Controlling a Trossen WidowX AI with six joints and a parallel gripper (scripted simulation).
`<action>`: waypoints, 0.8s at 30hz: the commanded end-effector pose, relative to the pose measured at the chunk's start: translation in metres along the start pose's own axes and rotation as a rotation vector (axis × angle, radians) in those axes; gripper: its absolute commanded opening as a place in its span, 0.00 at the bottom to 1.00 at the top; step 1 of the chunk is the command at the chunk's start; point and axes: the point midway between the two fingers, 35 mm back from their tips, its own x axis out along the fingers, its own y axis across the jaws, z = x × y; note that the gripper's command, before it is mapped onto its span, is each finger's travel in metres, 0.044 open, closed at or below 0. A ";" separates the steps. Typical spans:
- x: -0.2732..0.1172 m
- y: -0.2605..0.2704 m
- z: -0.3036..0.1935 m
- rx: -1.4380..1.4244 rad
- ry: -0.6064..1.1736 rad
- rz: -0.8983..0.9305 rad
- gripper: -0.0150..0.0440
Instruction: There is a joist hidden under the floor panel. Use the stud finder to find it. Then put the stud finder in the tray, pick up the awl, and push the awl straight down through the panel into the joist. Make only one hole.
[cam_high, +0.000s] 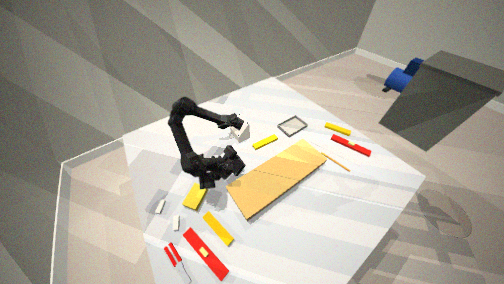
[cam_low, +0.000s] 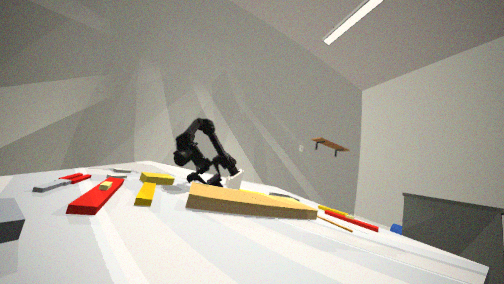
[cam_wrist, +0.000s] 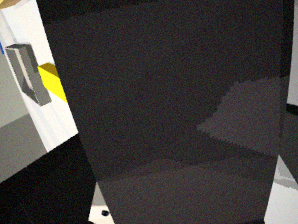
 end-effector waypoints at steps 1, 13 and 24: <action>0.000 0.000 0.000 0.000 0.000 0.000 0.57; -0.002 0.000 0.000 0.000 0.000 0.000 1.00; -0.015 0.000 0.000 0.000 -0.001 0.000 1.00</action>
